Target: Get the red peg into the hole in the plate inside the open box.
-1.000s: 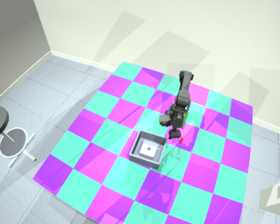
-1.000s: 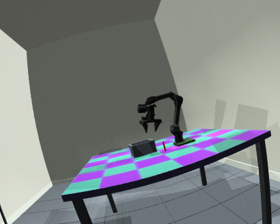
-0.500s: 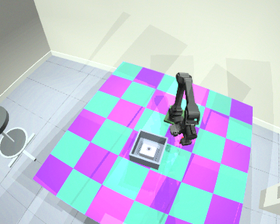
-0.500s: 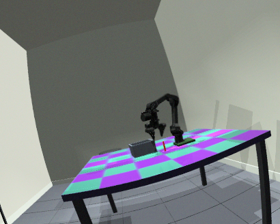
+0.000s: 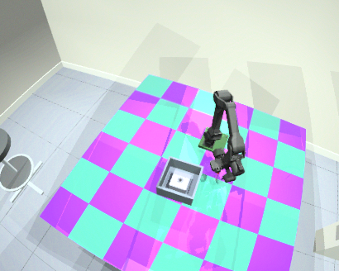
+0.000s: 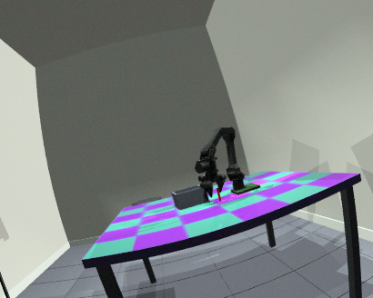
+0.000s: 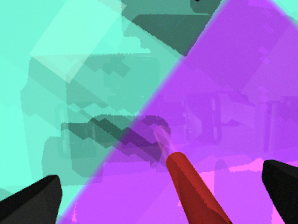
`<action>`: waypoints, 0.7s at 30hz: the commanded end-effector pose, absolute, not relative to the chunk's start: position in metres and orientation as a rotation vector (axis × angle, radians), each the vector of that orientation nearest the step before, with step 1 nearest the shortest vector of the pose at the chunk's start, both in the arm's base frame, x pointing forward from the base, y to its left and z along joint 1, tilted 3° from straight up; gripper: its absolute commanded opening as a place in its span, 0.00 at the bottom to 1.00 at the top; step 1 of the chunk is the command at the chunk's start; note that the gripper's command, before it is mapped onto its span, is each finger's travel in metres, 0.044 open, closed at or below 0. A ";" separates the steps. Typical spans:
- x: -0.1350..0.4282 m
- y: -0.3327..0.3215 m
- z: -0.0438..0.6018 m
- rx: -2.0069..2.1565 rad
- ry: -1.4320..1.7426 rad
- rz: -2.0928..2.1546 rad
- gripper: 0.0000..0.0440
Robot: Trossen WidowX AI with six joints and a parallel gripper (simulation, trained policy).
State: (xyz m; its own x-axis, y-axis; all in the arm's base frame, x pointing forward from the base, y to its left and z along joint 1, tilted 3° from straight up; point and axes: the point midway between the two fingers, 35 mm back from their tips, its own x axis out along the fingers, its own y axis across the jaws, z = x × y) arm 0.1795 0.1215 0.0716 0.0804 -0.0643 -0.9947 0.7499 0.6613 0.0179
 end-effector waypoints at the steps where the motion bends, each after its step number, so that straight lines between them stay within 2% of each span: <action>1: 0.178 0.123 0.061 0.613 1.360 -0.670 0.98; 4: 0.177 0.123 0.052 0.589 1.367 -0.660 0.88; 17: 0.172 0.119 0.034 0.522 1.410 -0.700 0.12; 19: 0.172 0.119 0.034 0.511 1.414 -0.707 0.03; 21: 0.179 0.117 0.042 0.507 1.382 -0.698 0.02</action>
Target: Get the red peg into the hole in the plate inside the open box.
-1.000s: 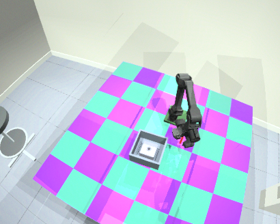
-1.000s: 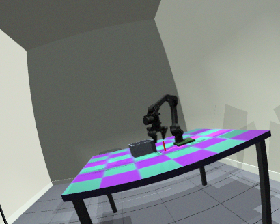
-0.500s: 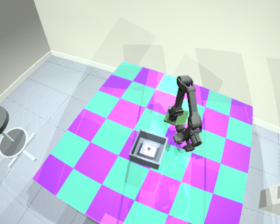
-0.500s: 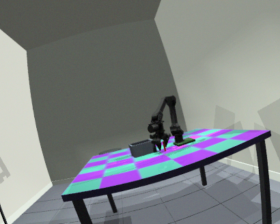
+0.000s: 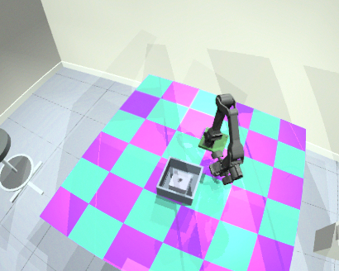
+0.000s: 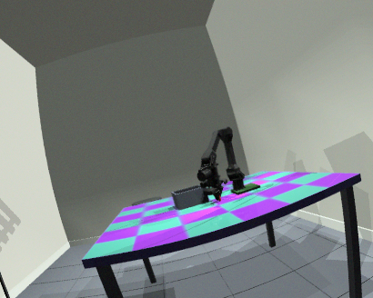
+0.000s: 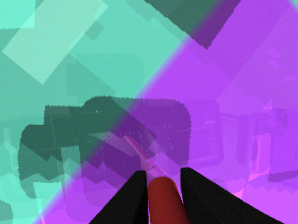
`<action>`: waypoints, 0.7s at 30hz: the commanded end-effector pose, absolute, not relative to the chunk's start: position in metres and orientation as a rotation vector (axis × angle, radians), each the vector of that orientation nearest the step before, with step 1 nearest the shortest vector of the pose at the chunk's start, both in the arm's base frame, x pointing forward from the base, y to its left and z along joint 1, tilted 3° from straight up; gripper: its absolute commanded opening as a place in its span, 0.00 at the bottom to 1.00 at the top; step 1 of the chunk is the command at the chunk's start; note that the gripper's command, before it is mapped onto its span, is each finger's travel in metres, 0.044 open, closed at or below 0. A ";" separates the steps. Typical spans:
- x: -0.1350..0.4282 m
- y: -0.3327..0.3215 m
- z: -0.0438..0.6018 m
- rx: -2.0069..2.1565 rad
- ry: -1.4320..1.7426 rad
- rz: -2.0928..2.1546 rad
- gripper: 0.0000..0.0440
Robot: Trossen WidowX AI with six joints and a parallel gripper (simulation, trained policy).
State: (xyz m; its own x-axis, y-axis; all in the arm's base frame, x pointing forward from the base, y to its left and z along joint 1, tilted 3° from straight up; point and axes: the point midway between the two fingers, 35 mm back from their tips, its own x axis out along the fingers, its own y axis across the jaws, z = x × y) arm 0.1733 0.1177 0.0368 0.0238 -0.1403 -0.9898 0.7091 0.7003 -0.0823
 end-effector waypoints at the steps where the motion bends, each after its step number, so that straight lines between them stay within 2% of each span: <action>1: 0.181 0.115 0.047 0.504 1.371 -0.695 0.01; 21: 0.224 0.077 0.136 0.582 1.142 -0.748 0.00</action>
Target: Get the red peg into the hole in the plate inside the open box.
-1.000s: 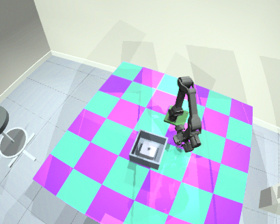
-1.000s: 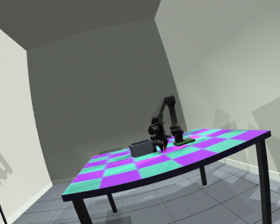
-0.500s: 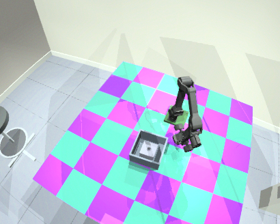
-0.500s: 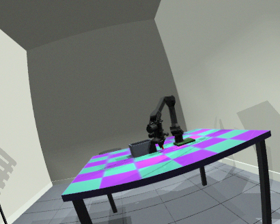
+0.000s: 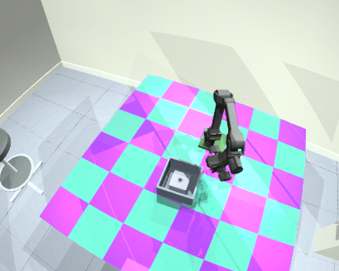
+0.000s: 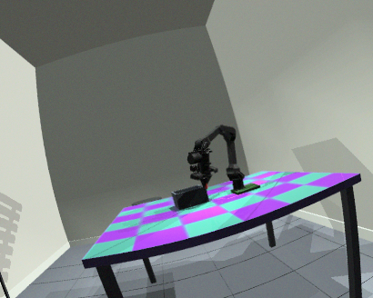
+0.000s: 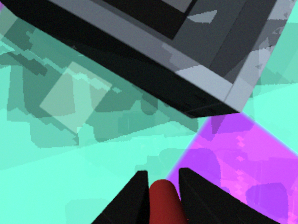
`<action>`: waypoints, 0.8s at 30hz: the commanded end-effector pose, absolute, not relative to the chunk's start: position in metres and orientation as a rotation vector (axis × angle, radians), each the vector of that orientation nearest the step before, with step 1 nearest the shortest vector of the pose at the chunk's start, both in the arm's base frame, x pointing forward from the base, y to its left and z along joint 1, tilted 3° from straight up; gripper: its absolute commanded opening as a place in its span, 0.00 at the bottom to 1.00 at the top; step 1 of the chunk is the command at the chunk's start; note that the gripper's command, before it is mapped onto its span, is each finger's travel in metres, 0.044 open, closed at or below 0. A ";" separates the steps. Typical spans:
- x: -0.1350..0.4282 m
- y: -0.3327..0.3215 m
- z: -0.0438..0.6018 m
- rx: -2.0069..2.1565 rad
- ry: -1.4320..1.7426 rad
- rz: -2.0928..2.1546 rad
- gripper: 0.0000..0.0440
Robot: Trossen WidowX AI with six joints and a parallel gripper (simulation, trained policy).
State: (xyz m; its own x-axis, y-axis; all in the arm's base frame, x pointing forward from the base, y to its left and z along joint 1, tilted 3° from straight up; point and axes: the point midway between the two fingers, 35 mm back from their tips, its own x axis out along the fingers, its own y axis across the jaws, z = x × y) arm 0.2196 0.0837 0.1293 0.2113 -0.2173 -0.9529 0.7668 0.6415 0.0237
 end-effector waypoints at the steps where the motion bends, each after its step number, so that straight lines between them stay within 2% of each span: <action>1: 0.228 0.074 0.138 0.590 1.130 -0.756 0.00; 24: 0.291 -0.012 0.144 0.638 0.996 -0.882 0.00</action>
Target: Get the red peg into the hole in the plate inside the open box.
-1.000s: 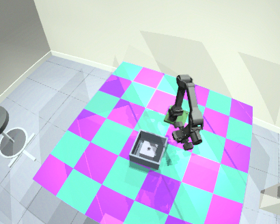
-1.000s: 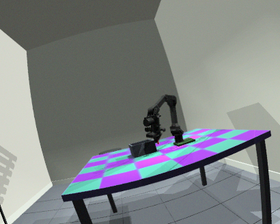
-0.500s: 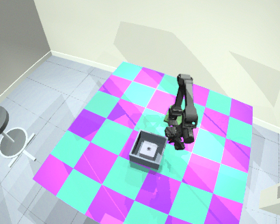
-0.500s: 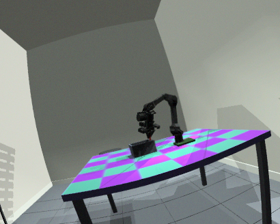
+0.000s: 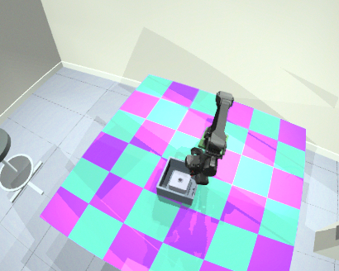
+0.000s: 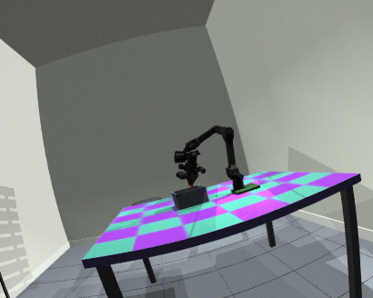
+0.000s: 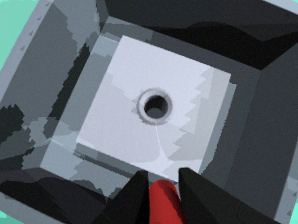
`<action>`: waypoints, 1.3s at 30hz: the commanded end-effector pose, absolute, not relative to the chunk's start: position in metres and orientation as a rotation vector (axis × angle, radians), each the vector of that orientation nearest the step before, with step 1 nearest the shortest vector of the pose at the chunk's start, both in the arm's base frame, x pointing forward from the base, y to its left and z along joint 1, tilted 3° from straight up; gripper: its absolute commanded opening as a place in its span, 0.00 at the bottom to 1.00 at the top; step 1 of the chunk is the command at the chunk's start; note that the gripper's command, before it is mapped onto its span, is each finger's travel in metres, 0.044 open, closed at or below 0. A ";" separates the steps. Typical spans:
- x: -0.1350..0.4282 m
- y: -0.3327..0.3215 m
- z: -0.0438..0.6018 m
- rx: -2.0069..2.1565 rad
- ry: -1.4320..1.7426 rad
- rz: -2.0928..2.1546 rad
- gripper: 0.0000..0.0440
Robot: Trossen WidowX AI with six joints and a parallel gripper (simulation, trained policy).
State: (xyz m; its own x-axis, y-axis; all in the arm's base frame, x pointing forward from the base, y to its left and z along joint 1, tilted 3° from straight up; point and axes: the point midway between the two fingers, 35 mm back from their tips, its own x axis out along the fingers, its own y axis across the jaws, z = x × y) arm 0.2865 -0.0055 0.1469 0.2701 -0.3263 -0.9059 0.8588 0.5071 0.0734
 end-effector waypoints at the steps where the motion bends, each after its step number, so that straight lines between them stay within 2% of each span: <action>1: 0.293 -0.015 0.143 0.635 0.998 -0.882 0.00; 20: 0.319 -0.052 0.100 0.550 1.126 -0.778 0.01; 22: 0.319 -0.052 0.094 0.541 1.146 -0.763 0.07; 27: 0.323 -0.056 0.085 0.543 1.184 -0.746 0.33; 34: 0.337 -0.060 0.097 0.525 1.201 -0.705 0.39; 39: 0.349 -0.060 0.107 0.536 1.226 -0.690 0.48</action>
State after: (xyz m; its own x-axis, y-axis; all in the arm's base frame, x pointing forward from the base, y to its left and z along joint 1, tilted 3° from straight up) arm 0.3446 -0.0600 0.1059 0.1930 -0.1977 -0.9611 0.7312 0.6821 0.0065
